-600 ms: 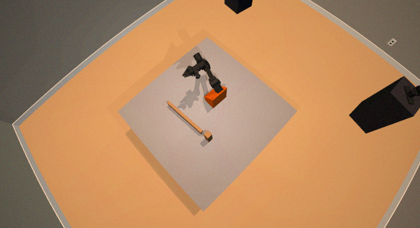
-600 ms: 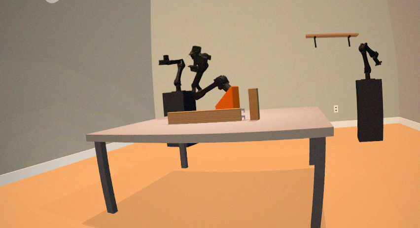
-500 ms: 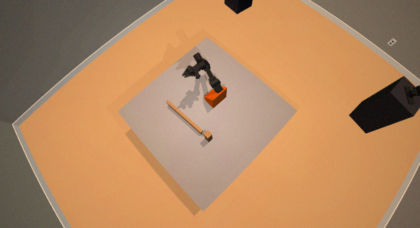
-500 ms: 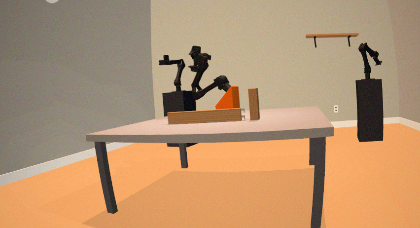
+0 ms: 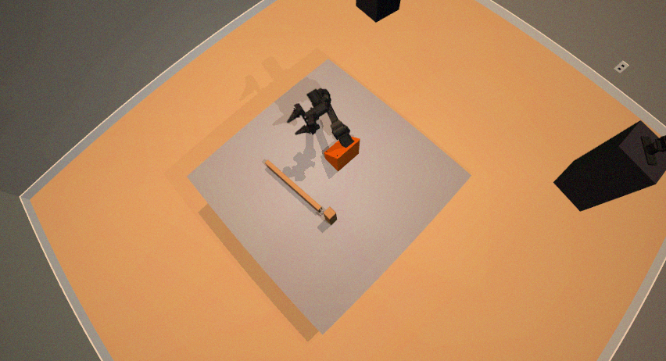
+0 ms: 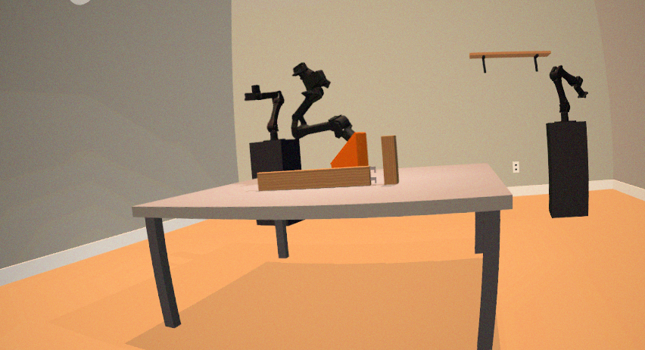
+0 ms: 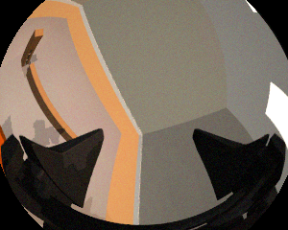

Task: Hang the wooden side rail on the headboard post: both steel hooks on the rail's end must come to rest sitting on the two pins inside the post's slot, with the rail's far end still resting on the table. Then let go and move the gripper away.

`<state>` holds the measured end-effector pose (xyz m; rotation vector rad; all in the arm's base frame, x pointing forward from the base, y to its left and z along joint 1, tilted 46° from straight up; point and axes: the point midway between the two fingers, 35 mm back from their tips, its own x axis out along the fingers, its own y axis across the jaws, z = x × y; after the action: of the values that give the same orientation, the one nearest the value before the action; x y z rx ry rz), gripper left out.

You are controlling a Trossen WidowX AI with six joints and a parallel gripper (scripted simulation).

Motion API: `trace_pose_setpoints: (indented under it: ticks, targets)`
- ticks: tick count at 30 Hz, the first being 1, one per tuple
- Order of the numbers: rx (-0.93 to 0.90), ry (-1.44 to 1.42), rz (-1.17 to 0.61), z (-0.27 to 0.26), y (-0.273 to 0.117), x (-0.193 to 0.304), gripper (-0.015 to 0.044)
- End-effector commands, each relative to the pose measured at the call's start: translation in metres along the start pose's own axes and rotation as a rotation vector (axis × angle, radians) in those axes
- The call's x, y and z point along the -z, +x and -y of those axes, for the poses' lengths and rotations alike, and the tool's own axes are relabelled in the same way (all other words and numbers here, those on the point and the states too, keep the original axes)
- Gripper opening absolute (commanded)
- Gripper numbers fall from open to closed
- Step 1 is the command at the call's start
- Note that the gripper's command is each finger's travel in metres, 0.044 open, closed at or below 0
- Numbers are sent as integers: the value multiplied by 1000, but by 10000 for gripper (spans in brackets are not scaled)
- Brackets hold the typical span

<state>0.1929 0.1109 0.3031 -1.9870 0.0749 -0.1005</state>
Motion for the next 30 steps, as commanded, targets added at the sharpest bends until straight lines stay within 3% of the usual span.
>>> trace_pose_setpoints:
  ticks: [1, 15, 30]
  targets:
    - [-25, 404, 66, -4, 13, -45, 440]
    - [-227, 1232, 58, -53, 40, -125, 440]
    - [-403, 1890, -150, -116, 57, -172, 440]
